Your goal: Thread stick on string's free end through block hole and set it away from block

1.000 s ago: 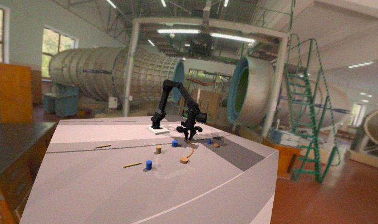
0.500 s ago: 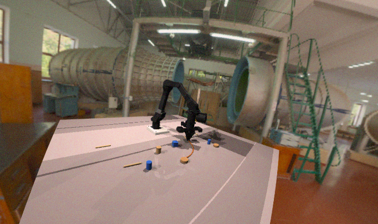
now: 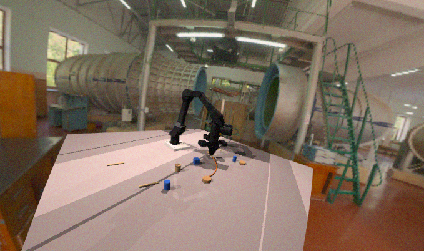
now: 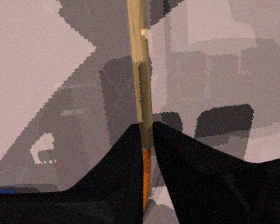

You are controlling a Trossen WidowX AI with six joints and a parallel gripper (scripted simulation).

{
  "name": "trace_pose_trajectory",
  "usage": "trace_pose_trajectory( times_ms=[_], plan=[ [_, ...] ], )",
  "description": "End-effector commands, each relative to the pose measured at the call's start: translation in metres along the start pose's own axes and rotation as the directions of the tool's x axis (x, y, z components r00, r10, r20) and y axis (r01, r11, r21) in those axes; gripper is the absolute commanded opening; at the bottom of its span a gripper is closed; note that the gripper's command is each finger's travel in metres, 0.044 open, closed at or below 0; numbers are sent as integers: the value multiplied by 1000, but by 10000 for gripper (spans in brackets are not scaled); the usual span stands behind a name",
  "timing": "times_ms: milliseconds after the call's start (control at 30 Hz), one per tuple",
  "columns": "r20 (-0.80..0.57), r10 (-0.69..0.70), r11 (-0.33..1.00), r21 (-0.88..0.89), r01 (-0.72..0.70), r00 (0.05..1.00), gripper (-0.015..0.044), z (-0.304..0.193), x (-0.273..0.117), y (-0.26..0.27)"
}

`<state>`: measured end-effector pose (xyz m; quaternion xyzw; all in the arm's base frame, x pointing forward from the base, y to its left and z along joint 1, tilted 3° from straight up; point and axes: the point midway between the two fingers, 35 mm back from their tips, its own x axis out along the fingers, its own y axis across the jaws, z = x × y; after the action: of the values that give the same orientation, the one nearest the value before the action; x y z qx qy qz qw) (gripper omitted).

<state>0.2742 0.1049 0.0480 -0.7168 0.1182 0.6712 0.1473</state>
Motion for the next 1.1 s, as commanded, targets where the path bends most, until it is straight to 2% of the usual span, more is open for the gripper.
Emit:
trace_pose_trajectory(
  times_ms=[0,1067],
  plan=[
    [-6,-5,1000,0,5,1000,0,-1,-7,-1],
    [-5,-5,1000,0,5,1000,0,0,-48,0]
  ],
)
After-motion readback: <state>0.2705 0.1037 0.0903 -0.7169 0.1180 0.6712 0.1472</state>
